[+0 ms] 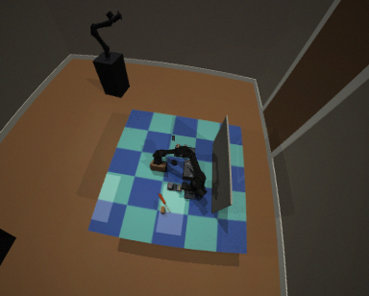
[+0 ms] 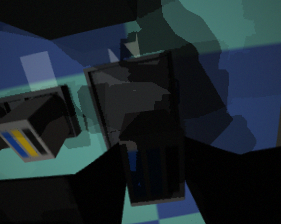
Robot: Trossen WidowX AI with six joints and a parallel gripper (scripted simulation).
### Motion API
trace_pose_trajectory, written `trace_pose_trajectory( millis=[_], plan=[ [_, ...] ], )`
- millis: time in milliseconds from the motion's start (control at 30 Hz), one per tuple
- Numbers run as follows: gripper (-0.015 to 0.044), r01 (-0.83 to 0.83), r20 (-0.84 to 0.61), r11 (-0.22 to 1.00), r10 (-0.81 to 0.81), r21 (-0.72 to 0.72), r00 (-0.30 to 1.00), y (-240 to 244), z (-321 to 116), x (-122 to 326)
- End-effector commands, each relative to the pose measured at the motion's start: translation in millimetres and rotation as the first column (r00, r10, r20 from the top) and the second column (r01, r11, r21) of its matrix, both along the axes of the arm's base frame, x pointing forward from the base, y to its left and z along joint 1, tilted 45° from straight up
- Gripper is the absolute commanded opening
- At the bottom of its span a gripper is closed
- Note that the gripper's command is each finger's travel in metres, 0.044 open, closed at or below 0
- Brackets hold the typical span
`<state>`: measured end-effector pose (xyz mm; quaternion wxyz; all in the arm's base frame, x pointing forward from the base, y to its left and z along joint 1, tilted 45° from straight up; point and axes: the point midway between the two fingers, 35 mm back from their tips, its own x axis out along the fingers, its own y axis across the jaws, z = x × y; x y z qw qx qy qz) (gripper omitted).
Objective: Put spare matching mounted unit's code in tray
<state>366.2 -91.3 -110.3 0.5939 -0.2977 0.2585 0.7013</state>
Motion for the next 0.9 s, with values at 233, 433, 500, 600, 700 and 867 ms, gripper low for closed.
trace_pose_trajectory(
  millis=[233, 433, 500, 600, 700, 867],
  plan=[
    [0.0, 0.003, -0.009, 1.0, -0.003, 0.006, 1.0, 7.7, -6.0, -3.5],
    [0.0, 0.003, -0.009, 1.0, -0.003, 0.006, 1.0, 10.8, -8.9, -4.4],
    [0.0, 0.003, -0.009, 1.0, -0.003, 0.006, 1.0, 11.8, -9.8, -4.8],
    [0.0, 0.003, -0.009, 1.0, -0.002, 0.006, 1.0, 13.4, -11.2, -5.3],
    [0.0, 0.003, -0.009, 1.0, -0.002, 0.007, 1.0, 15.0, -12.7, -5.8],
    [0.0, 0.002, -0.009, 1.0, -0.002, 0.007, 1.0, 17.5, -15.0, -6.8]
  ],
)
